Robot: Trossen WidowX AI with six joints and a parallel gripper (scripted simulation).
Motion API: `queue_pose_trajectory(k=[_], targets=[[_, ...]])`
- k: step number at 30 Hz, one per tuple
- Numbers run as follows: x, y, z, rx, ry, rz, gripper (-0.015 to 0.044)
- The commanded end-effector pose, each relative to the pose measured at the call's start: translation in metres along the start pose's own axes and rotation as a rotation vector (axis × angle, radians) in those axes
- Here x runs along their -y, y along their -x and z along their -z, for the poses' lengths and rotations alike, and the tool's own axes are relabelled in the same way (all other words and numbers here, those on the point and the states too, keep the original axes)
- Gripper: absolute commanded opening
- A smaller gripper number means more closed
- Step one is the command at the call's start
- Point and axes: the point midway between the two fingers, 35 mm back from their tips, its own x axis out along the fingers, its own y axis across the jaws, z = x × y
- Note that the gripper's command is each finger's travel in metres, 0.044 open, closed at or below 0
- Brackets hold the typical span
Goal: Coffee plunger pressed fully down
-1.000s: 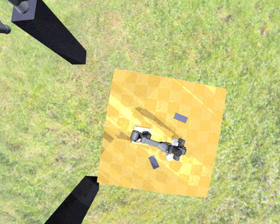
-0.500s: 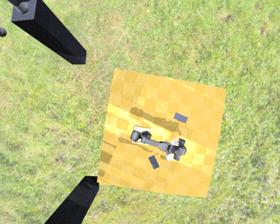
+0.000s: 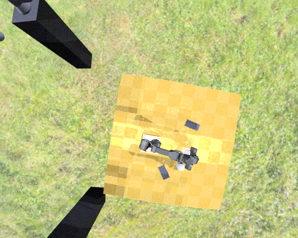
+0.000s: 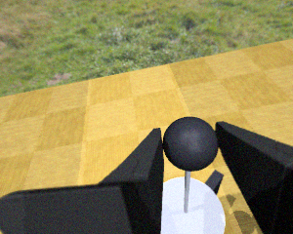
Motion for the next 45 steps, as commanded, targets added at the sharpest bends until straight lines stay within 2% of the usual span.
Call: queue_pose_trajectory(k=[1,31,45], targets=[[0.000,-0.012,0.035,-0.086,-0.010,0.002,0.0129],[-0.001,-0.040,0.075,-0.086,-0.010,0.001,0.0129],[-0.001,-0.054,0.074,-0.085,-0.010,0.001,0.0129]])
